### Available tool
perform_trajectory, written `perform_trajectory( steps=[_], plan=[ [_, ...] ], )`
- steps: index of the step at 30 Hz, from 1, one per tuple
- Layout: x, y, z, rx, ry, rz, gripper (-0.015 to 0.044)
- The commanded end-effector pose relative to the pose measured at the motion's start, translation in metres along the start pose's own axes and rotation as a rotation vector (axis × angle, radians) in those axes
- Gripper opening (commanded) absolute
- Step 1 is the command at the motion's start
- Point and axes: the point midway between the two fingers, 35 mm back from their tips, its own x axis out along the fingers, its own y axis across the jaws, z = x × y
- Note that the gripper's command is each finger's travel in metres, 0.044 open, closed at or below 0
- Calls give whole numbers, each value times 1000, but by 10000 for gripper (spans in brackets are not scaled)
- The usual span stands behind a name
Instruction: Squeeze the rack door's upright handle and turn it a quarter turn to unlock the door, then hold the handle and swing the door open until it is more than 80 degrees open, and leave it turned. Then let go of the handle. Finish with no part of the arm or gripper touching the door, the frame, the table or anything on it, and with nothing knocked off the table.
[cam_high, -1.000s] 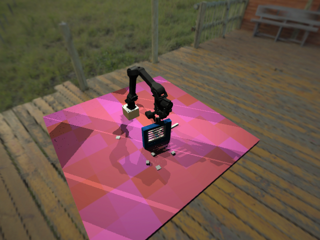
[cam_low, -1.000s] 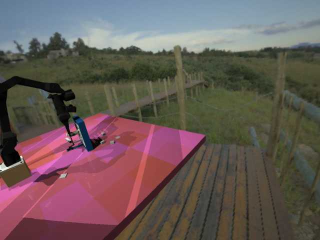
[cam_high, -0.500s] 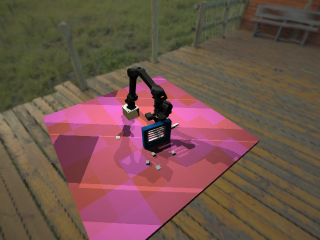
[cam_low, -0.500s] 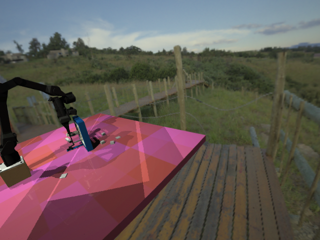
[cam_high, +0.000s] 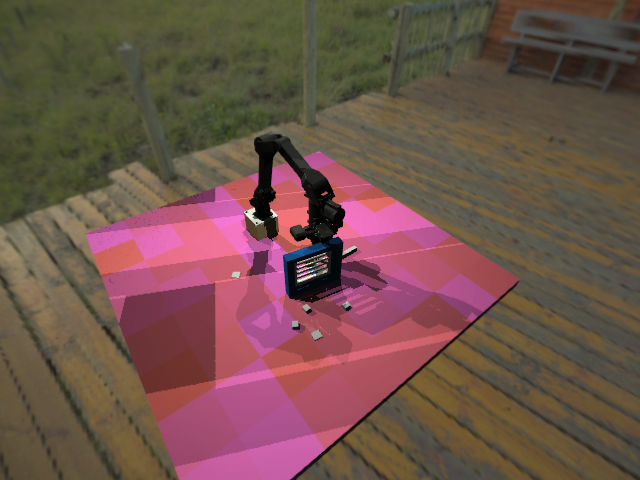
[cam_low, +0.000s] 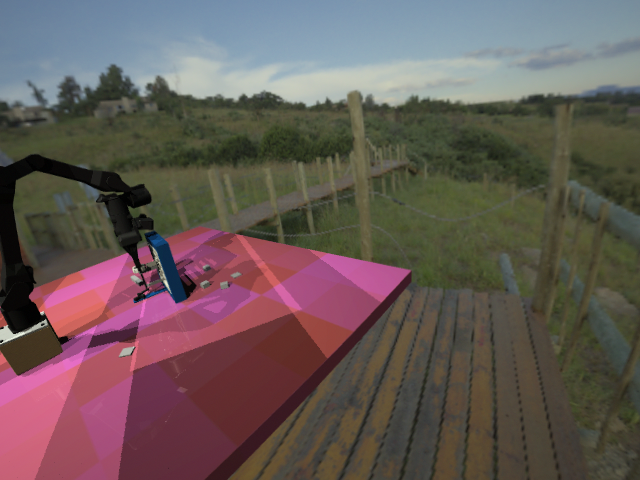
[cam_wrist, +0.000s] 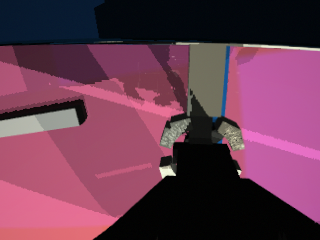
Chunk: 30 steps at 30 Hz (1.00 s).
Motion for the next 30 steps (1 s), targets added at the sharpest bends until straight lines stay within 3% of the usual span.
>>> perform_trajectory(
  steps=[1, 5, 30],
  plan=[
    [2, 0, -1, 3, 5, 1, 18],
    [2, 0, -1, -70, 5, 2, 18],
    [2, 0, -1, -1302, 4, 4, 18]
  ],
)
